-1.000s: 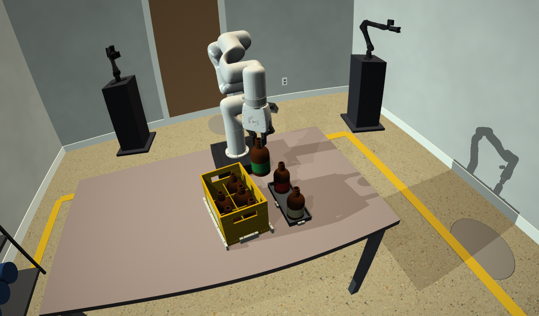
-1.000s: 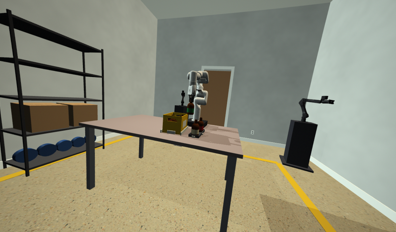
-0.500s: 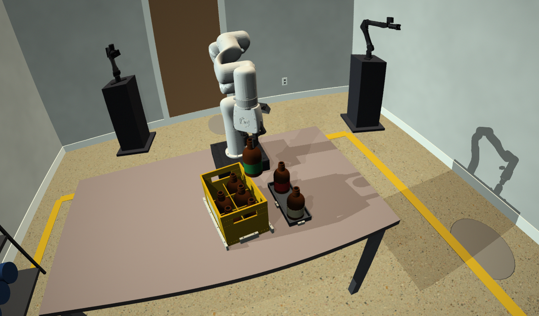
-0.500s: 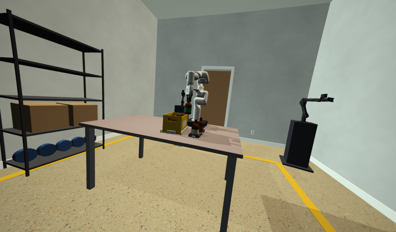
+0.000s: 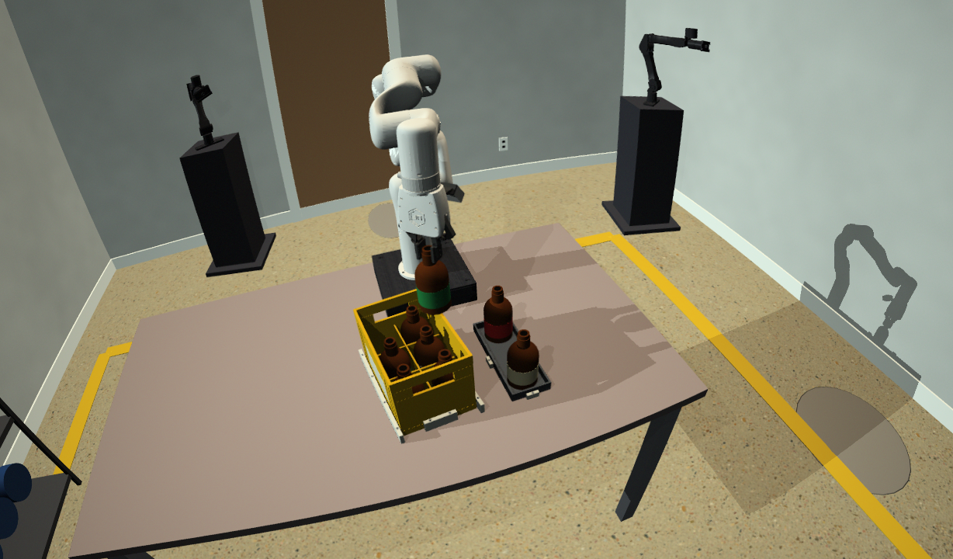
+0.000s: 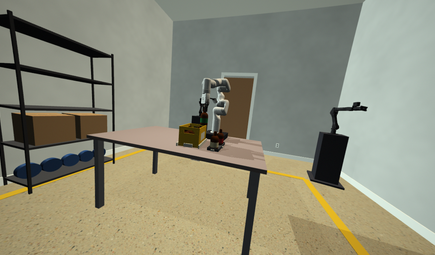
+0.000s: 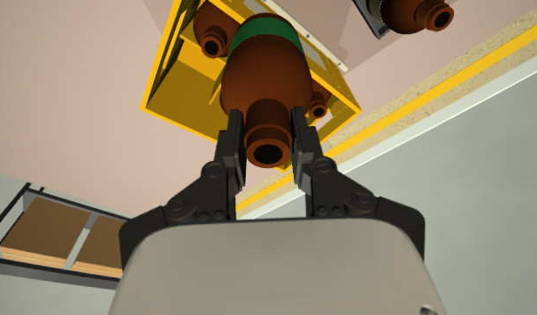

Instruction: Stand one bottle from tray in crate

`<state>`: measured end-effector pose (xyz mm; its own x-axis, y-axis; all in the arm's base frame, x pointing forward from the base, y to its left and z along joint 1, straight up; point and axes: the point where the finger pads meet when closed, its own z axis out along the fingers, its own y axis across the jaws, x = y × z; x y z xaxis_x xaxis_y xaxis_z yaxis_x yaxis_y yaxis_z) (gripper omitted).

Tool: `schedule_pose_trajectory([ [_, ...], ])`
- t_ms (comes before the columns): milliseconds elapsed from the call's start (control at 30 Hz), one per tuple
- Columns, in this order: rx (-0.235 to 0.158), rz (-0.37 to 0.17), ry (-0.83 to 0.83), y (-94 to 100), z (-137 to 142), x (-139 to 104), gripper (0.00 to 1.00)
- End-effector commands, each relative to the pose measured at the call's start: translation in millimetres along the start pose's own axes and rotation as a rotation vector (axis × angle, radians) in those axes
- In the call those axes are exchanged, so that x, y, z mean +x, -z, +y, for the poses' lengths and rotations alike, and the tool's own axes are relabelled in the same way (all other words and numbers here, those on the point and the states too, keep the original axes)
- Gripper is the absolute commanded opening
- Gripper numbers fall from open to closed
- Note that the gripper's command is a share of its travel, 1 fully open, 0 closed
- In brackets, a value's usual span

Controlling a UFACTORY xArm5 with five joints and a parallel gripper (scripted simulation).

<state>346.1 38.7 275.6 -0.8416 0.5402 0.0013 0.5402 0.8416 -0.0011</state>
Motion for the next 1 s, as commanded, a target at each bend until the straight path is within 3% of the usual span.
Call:
schedule_pose_trajectory([
  [0,-0.003,-0.003,0.0,1.5,-8,-6,0.0],
  [967,-0.002,-0.003,0.0,1.5,-54,-32,0.0],
])
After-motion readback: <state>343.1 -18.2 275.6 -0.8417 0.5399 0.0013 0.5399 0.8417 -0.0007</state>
